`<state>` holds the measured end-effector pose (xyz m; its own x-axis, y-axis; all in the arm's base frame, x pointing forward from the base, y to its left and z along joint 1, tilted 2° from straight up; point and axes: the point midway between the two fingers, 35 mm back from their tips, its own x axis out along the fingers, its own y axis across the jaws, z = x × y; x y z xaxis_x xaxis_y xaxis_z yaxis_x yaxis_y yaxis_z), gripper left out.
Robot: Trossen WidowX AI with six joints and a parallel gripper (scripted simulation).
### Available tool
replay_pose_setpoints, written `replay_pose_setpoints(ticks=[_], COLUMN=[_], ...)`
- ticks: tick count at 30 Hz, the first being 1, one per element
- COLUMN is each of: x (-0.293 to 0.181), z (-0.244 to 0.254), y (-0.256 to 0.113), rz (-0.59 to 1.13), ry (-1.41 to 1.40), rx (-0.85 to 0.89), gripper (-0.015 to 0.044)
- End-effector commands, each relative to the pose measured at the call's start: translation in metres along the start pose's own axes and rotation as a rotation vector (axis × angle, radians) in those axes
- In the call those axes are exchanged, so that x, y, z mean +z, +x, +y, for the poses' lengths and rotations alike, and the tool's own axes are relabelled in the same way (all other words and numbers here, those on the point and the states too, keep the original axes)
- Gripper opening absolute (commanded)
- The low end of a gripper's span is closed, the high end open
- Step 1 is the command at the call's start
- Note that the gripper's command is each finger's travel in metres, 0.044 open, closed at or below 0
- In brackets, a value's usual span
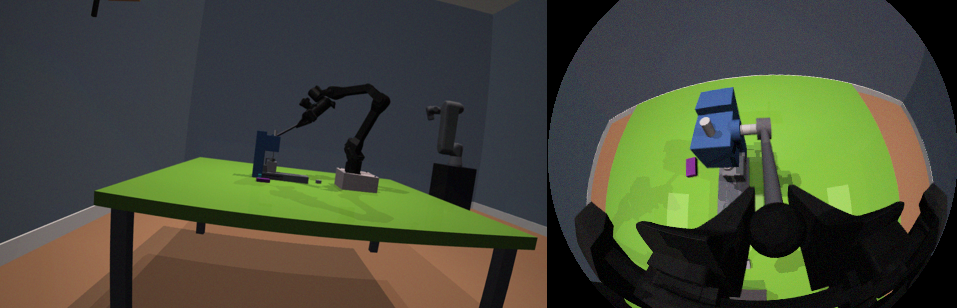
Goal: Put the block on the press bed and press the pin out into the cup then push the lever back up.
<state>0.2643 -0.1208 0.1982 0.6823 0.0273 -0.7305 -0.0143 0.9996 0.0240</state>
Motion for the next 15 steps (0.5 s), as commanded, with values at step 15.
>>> replay_pose_setpoints(ticks=[15], x=[0.033], z=[0.000], y=[-0.003], rz=[-0.020], ry=[-0.010], rx=[0.000], gripper=[0.0000])
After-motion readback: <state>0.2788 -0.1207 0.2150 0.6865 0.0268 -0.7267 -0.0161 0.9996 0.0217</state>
